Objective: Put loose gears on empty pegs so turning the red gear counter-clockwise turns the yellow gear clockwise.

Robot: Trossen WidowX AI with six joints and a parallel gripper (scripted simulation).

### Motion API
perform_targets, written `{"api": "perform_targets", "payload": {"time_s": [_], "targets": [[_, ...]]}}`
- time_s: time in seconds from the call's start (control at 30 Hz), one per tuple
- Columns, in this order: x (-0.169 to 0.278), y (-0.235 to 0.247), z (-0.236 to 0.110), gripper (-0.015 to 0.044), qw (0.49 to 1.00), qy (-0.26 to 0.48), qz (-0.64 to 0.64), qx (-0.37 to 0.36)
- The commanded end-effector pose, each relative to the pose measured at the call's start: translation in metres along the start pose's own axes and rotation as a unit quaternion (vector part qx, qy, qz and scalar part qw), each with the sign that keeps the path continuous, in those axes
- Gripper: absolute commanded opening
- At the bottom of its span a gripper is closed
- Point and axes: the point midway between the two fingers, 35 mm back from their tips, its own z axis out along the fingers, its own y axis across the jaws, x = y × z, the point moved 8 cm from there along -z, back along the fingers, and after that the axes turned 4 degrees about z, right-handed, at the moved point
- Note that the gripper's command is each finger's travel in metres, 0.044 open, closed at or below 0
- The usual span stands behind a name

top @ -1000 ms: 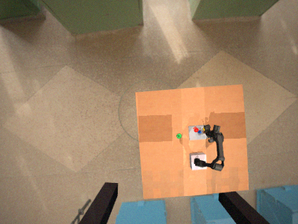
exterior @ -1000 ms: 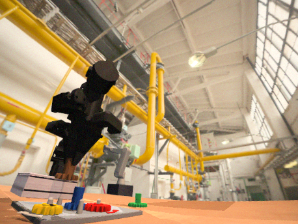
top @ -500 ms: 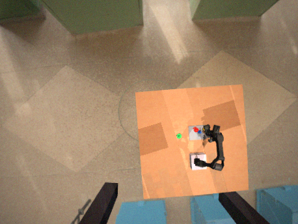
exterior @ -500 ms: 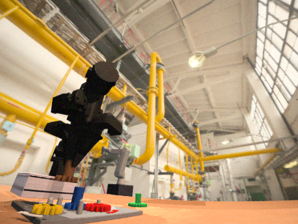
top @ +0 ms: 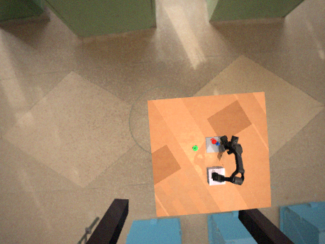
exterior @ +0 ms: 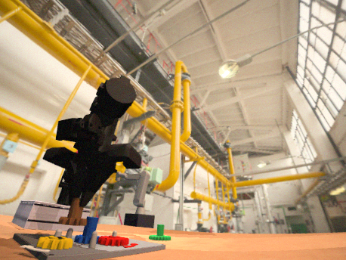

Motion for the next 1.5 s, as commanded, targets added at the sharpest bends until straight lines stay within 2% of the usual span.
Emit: {"api": "perform_targets", "payload": {"time_s": [0.0, 0.3, 0.5, 0.77, 1.27, 1.47], "targets": [[0.000, 0.000, 0.006, 0.0000, 1.000, -0.001, 0.028, 0.002], [0.001, -0.001, 0.021, 0.0000, 0.989, -0.001, 0.148, 0.002], [0.000, -0.002, 0.018, 0.0000, 0.976, -0.001, 0.216, 0.002], [0.000, -0.001, 0.019, 0.0000, 0.986, -0.001, 0.166, 0.002], [0.000, -0.001, 0.022, 0.0000, 1.000, 0.000, -0.028, 0.002], [0.000, 0.000, 0.023, 0.0000, 1.000, 0.000, -0.013, 0.002]]}}
